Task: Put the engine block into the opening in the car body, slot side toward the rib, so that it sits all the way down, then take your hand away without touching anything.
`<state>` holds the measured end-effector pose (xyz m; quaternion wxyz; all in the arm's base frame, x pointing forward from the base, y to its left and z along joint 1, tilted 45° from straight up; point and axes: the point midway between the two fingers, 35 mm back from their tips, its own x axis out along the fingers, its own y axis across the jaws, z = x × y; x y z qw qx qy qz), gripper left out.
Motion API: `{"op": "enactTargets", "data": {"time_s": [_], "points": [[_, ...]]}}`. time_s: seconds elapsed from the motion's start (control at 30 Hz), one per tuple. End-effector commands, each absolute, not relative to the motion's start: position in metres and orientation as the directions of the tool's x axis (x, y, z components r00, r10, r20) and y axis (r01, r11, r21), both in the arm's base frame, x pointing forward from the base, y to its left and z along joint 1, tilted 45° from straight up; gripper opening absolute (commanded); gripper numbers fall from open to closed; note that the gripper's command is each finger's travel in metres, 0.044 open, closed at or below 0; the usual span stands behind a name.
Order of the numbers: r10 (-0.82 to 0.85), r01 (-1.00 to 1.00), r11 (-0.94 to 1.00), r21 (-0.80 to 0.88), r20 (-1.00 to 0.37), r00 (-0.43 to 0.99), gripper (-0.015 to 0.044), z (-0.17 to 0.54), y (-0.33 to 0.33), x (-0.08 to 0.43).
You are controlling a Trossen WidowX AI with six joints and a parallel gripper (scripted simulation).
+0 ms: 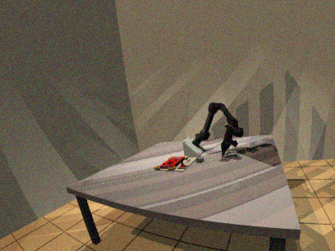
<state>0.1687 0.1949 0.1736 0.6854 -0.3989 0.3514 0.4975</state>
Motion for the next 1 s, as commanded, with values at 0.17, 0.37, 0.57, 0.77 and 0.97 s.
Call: {"op": "enactTargets", "data": {"time_s": [0.17,0.37,0.57,0.77,0.97], "points": [[0.379,-0.992,0.097,-0.076,-0.919,0.107,0.0440,0.135,0.149,0.207],[0.447,-0.999,0.046,0.004,-0.894,0.017,0.0440,0.113,0.113,0.225],[0.566,-0.999,0.028,0.028,-0.825,-0.007,0.0440,0.097,0.075,0.239],[0.682,-0.998,0.055,-0.014,-0.730,0.048,0.0440,0.087,0.038,0.249],[0.704,-0.997,0.067,-0.030,-0.707,0.069,0.0440,0.086,0.030,0.251]]}}
